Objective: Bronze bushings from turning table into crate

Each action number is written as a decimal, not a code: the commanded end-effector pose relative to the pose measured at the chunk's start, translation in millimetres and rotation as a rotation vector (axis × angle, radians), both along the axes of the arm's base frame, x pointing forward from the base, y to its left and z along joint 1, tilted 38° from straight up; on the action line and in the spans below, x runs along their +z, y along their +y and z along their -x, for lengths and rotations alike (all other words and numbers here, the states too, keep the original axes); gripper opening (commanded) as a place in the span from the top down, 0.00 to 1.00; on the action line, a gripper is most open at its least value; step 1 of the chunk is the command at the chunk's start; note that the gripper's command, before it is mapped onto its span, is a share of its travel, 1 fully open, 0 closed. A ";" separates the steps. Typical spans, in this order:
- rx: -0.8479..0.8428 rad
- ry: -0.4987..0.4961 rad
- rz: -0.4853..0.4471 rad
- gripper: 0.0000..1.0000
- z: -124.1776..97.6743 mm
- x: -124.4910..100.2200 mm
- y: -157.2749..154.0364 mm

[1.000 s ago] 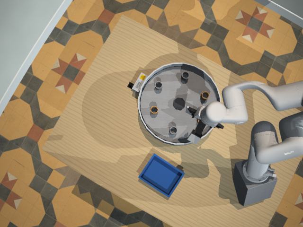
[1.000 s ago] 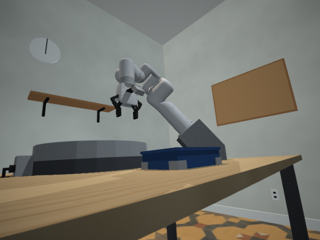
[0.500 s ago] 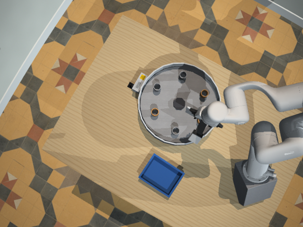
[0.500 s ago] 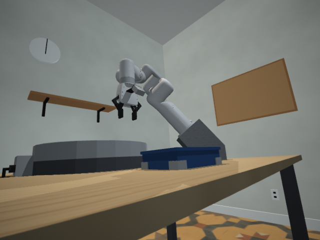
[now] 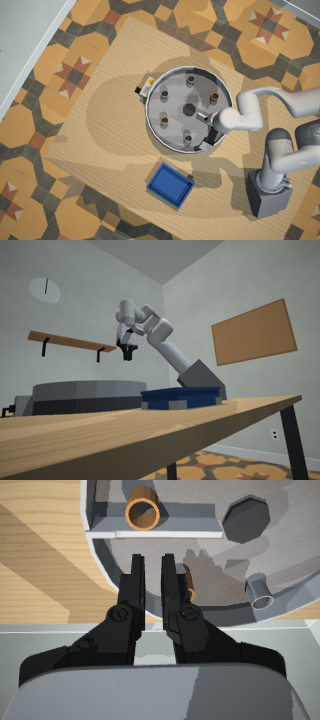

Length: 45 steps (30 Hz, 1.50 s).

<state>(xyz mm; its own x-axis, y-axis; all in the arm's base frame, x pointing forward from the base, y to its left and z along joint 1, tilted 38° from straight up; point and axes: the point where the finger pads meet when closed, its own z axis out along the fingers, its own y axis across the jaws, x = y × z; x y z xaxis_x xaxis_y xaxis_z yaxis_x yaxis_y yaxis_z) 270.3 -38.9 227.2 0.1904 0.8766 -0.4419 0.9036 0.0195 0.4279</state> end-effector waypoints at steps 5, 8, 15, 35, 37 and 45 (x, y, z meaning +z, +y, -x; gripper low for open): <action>0.000 -0.003 -0.001 0.88 -0.5 1.1 0.3; 0.000 -0.003 -0.001 0.88 -0.5 1.1 0.3; 0.000 -0.003 -0.001 0.88 -0.5 1.1 0.3; 0.000 -0.003 -0.001 0.85 -0.5 1.1 0.3; 0.000 -0.003 -0.001 0.85 -0.5 1.1 0.3; 0.000 -0.003 -0.001 0.85 -0.5 1.1 0.3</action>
